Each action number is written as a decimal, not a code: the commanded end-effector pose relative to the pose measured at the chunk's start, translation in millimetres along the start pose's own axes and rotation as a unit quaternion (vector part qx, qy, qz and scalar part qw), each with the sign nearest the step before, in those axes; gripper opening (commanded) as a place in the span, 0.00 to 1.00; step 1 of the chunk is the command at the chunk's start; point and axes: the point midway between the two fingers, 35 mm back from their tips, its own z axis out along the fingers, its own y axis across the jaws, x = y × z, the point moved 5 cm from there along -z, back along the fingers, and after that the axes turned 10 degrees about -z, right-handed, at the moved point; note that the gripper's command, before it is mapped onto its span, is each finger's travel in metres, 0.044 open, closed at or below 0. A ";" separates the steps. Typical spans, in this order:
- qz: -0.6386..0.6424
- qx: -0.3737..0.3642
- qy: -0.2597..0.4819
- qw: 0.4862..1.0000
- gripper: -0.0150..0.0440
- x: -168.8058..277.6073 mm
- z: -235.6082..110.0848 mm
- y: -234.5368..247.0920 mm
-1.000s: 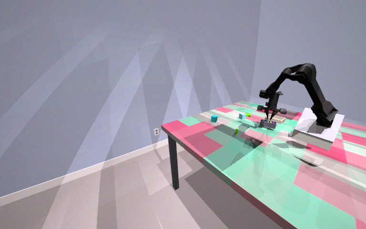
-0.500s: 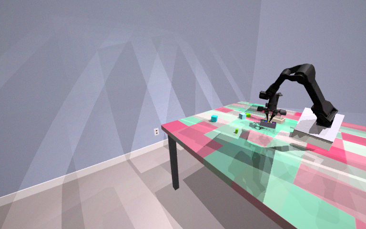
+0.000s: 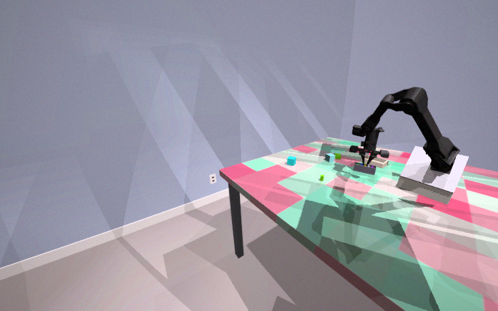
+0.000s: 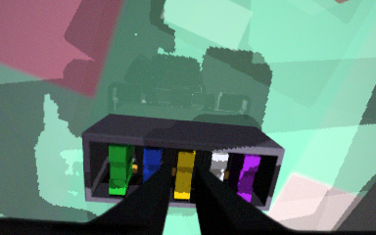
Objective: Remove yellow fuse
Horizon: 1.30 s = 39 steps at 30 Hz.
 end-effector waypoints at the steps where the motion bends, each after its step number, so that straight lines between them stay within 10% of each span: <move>1: 0.003 -0.001 0.002 1.000 0.37 0.3 2.7 -0.5; 39: 0.001 0.000 0.000 1.000 0.25 -0.5 -9.6 0.0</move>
